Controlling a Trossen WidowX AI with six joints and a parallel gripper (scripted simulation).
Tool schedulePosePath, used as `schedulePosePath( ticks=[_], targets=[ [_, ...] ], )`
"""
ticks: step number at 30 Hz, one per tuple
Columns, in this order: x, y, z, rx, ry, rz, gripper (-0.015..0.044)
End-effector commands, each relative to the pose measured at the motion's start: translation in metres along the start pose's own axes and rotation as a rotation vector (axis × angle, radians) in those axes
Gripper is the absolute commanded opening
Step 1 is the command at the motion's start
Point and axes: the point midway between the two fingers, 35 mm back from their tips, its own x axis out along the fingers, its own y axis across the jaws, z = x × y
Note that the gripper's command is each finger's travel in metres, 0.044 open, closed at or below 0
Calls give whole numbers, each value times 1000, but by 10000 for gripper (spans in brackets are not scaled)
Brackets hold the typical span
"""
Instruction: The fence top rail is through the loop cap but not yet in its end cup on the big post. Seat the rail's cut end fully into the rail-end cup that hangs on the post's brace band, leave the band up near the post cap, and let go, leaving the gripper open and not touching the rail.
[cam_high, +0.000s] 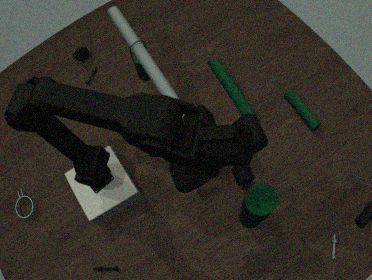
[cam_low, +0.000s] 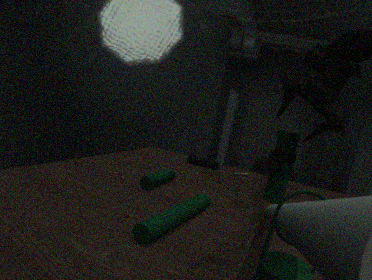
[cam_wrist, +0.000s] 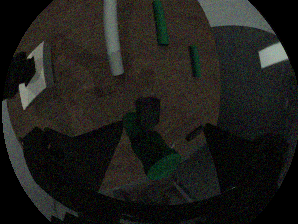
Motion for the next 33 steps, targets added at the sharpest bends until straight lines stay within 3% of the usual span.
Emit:
schedulePosePath(
  ticks=[1,4,33],
  targets=[
    [18,12,0,-4,-8,9,440],
    [38,25,1,-4,-8,9,440],
    [76,25,-1,-4,-8,8,440]
  ],
)
